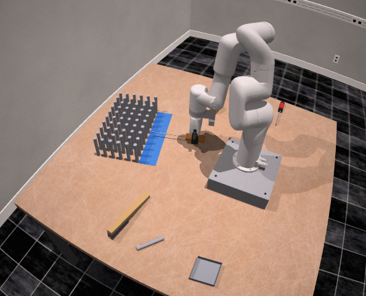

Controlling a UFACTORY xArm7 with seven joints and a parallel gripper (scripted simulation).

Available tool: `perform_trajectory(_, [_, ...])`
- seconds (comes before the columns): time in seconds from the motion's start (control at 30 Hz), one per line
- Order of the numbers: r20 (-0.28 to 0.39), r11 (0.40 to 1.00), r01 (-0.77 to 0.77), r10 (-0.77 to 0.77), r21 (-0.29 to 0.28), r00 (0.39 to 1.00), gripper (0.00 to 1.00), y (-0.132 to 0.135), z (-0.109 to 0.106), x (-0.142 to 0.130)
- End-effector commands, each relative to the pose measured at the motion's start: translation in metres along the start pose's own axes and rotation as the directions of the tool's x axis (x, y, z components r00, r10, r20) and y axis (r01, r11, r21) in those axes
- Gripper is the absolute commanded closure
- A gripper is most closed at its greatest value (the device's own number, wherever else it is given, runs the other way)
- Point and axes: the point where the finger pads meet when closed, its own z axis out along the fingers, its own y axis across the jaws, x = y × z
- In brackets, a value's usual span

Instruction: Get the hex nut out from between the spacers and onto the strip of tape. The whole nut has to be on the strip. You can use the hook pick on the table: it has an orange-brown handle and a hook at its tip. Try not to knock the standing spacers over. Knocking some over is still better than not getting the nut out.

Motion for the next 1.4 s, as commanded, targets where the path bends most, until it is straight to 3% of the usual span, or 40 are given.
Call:
perform_trajectory(0.0, [0.002,1.0,0.0,0.0,0.002,1.0,1.0,-0.001,0.0,-0.01])
perform_trajectory(1.37, [0.002,1.0,0.0,0.0,0.002,1.0,1.0,-0.001,-0.001,-0.124])
